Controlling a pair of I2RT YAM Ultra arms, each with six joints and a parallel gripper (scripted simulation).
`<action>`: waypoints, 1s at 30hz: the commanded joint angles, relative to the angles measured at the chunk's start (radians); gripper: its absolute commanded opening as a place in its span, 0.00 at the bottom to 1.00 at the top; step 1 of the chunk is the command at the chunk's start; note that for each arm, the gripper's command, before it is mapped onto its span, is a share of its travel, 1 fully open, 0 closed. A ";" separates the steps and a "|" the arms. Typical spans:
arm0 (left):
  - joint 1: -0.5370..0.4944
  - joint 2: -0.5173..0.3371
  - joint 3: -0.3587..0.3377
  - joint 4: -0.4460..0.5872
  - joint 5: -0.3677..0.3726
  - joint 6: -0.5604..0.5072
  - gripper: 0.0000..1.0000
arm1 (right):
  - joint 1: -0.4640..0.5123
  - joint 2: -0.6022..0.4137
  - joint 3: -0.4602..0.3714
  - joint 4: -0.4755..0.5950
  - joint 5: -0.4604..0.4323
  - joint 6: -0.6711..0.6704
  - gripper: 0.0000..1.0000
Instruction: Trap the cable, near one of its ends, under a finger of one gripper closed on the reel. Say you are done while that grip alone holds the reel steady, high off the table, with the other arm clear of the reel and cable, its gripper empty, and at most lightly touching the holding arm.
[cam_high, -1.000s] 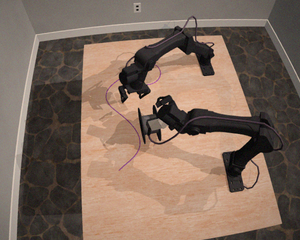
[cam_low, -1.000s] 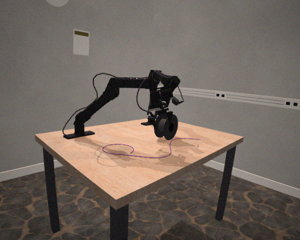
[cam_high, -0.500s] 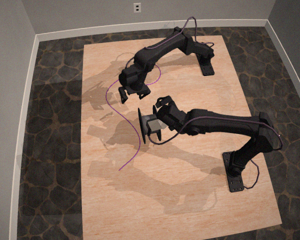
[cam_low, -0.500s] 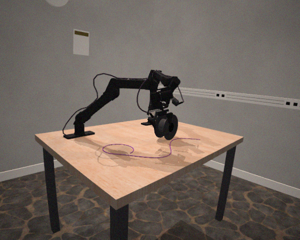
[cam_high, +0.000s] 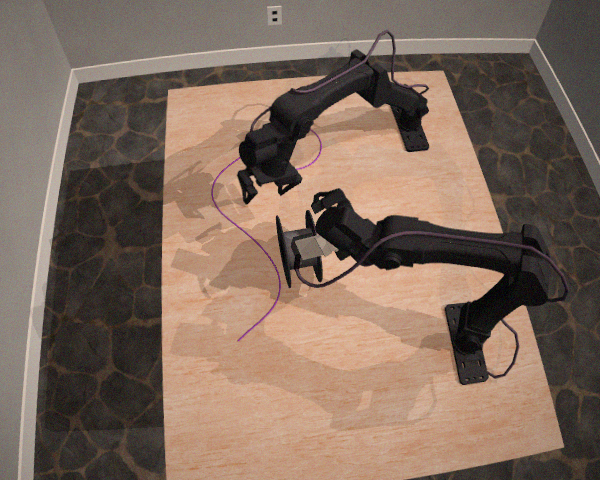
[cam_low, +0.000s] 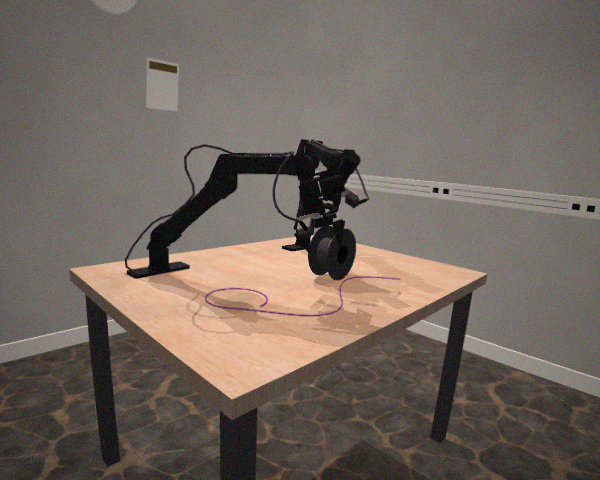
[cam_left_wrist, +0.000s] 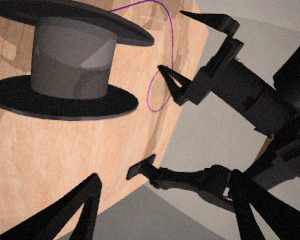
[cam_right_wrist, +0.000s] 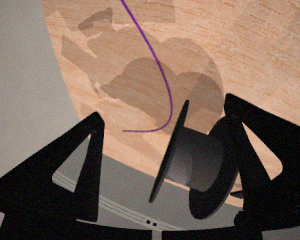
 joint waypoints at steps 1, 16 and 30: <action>-0.001 -0.034 0.042 -0.029 -0.019 0.037 1.00 | 0.000 -0.053 -0.010 0.002 -0.002 -0.046 1.00; -0.001 -0.101 0.162 -0.099 -0.115 0.192 1.00 | 0.002 -0.233 -0.028 0.005 -0.009 -0.277 1.00; -0.001 -0.196 0.340 -0.207 -0.253 0.424 1.00 | 0.004 -0.501 -0.061 0.007 -0.012 -0.616 1.00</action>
